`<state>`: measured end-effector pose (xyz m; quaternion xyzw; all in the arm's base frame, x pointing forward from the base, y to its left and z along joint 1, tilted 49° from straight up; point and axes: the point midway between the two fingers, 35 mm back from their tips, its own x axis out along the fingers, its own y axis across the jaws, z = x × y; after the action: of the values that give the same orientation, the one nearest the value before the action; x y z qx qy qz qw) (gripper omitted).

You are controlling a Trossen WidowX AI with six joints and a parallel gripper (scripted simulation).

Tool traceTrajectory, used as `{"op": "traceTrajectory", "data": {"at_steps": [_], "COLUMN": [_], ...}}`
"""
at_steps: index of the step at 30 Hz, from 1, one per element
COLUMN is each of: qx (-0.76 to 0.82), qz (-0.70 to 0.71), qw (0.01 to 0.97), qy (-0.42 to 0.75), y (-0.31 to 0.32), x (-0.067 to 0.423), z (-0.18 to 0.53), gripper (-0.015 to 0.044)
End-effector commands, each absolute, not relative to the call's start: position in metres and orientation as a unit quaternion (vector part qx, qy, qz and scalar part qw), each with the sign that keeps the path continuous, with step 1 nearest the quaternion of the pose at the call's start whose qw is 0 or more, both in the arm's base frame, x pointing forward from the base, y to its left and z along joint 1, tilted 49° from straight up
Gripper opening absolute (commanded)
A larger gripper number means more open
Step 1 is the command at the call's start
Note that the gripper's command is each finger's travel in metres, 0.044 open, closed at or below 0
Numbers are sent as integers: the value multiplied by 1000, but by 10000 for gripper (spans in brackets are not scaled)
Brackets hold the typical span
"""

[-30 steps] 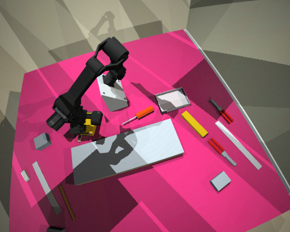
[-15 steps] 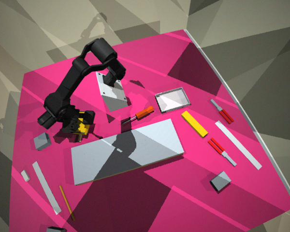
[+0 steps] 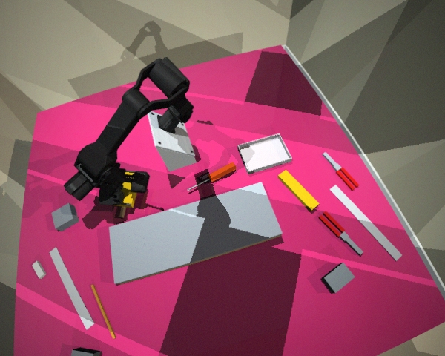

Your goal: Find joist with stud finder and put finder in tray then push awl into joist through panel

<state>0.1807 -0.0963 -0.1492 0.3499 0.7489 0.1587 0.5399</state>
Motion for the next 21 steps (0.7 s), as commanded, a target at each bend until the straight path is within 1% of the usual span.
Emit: {"op": "traceTrajectory", "data": {"at_steps": [1, 21], "qx": [337, 290], "qz": [145, 102], "qw": [544, 551], "qy": [755, 776], "y": [-98, -93], "x": [182, 182], "z": [-148, -146], "gripper": [0, 0]}}
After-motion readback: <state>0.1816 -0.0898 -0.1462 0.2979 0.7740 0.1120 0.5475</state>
